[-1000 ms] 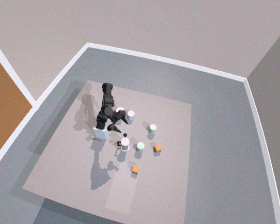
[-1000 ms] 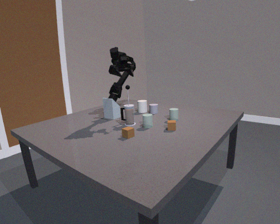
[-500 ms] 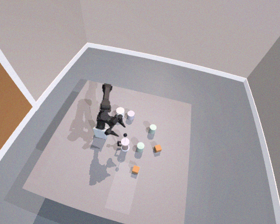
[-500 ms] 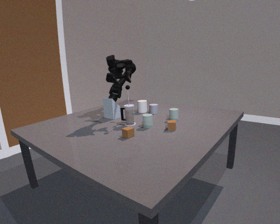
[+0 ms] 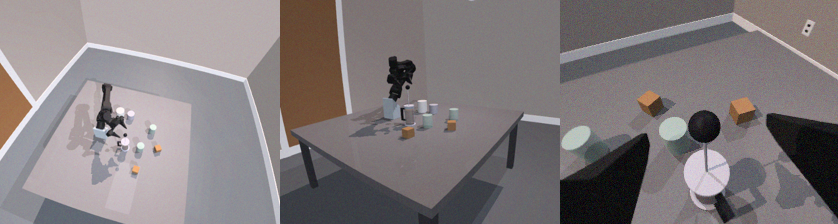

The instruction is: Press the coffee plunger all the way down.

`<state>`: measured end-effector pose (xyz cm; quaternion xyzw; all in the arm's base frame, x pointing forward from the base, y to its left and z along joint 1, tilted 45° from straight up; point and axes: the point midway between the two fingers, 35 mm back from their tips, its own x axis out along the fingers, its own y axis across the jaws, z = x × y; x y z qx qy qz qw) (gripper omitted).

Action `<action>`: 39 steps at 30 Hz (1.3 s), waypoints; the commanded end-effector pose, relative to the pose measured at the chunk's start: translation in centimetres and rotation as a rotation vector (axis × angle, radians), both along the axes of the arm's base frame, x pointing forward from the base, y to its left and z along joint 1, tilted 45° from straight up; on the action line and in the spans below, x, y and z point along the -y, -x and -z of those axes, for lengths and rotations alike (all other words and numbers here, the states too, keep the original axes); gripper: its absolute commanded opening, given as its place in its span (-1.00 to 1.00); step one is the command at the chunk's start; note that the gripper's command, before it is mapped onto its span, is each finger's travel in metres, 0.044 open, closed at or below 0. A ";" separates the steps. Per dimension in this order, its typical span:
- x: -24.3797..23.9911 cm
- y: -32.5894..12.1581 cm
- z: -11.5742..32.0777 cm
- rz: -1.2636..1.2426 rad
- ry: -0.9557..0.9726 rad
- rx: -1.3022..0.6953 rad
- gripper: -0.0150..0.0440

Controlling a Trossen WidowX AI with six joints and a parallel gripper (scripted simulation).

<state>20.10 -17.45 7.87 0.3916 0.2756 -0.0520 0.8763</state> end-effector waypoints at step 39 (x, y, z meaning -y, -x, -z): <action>-0.8 -2.2 1.6 0.004 -0.014 -0.001 -0.10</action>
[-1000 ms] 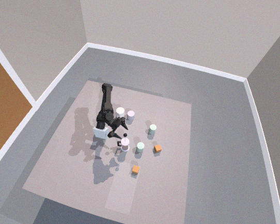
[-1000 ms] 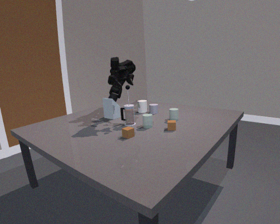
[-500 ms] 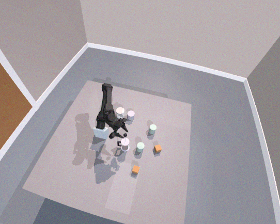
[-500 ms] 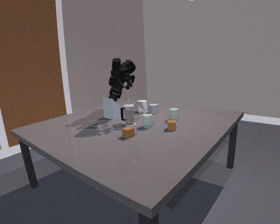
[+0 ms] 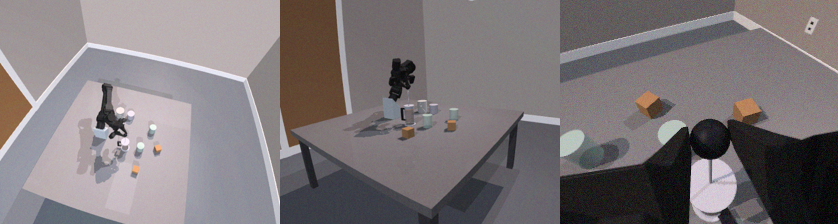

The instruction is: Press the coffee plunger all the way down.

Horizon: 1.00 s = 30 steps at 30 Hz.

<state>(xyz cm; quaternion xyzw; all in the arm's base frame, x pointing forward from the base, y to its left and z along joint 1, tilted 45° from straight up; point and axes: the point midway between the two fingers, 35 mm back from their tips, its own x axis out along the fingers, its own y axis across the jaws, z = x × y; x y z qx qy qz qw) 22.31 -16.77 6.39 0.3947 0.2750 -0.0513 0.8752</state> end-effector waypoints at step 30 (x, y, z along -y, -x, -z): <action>-2.4 -1.0 4.3 0.000 -0.005 -0.010 -0.10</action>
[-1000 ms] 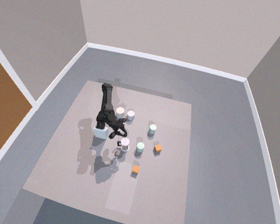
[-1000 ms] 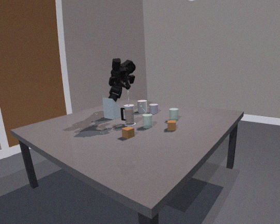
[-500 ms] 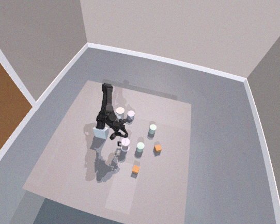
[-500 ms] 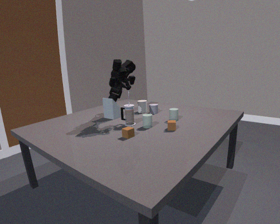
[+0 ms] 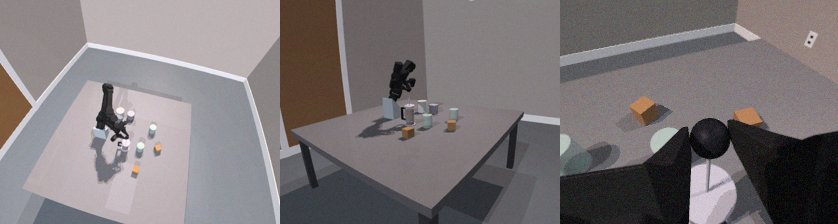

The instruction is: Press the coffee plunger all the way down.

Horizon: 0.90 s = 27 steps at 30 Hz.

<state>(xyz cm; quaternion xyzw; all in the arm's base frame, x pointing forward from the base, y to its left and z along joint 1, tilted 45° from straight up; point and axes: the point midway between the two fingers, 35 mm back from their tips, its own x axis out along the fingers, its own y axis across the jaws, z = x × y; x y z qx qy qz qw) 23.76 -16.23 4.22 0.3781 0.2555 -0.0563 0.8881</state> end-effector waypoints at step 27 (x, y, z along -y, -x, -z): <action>-4.6 -0.7 5.5 -0.010 -0.051 -0.039 -0.10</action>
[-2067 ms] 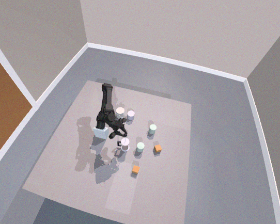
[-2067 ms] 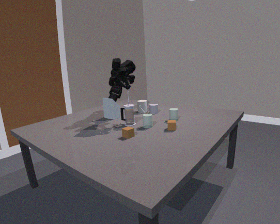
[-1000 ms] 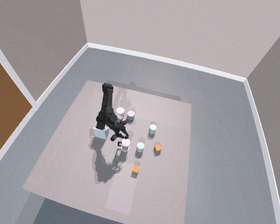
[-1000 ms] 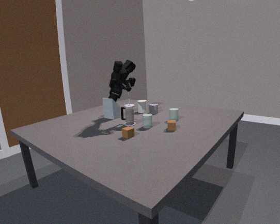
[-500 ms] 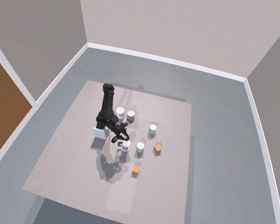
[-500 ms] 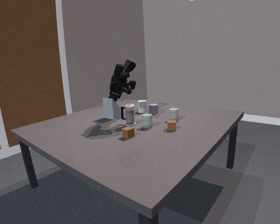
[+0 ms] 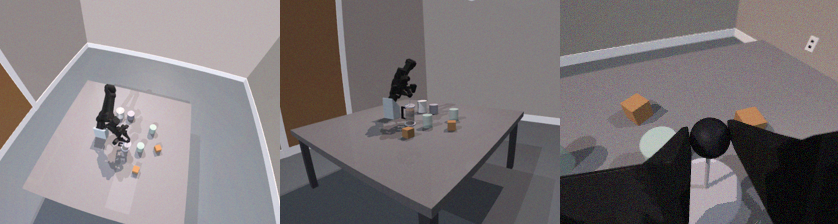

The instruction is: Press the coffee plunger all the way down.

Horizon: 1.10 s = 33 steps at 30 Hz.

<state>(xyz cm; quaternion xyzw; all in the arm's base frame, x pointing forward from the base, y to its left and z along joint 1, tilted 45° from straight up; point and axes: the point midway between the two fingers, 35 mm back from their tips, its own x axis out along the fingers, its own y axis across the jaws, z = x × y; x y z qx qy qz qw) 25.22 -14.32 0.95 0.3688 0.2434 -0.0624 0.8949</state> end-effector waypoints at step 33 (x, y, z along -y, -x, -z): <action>-2.3 -1.2 3.2 -0.025 -0.079 -0.052 -0.10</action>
